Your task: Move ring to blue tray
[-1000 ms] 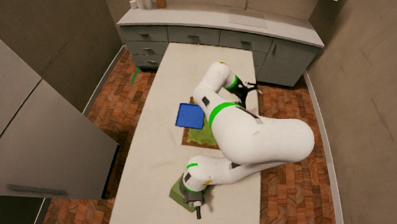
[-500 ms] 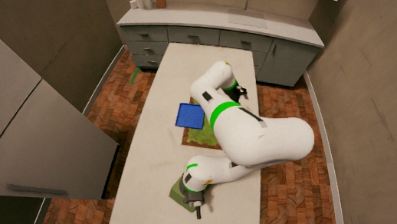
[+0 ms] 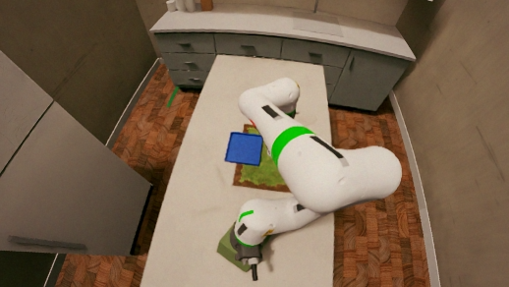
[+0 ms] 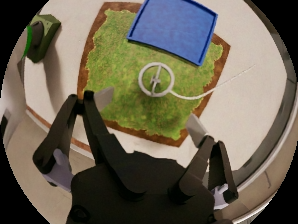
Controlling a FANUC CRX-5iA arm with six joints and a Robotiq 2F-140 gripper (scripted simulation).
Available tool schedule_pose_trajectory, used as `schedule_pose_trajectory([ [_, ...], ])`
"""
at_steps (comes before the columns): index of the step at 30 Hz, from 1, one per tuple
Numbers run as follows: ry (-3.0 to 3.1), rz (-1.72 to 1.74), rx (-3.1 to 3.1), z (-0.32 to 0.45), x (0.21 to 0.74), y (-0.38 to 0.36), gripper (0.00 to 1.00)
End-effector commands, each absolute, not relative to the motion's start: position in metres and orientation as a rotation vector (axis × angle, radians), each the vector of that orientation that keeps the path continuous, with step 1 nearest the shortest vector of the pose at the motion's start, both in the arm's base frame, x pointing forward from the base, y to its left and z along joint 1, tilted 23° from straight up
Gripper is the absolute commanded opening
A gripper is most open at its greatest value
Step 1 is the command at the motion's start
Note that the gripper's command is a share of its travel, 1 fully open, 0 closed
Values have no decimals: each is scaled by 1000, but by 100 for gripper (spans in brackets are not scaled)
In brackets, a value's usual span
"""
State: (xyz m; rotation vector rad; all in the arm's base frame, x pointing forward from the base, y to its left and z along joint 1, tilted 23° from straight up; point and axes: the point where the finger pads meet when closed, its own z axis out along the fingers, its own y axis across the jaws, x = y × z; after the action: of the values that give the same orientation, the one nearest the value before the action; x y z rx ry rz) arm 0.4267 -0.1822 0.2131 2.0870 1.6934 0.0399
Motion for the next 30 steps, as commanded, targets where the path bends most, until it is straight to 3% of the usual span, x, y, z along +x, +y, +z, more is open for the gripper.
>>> schedule_pose_trajectory([
  [1, 1819, 102, 2063, 205, 433, -155, 100],
  [7, 1821, 104, 2063, 205, 433, -155, 100],
  [8, 1821, 104, 2063, 205, 433, -155, 10],
  [30, 1821, 104, 2063, 205, 433, -155, 10],
])
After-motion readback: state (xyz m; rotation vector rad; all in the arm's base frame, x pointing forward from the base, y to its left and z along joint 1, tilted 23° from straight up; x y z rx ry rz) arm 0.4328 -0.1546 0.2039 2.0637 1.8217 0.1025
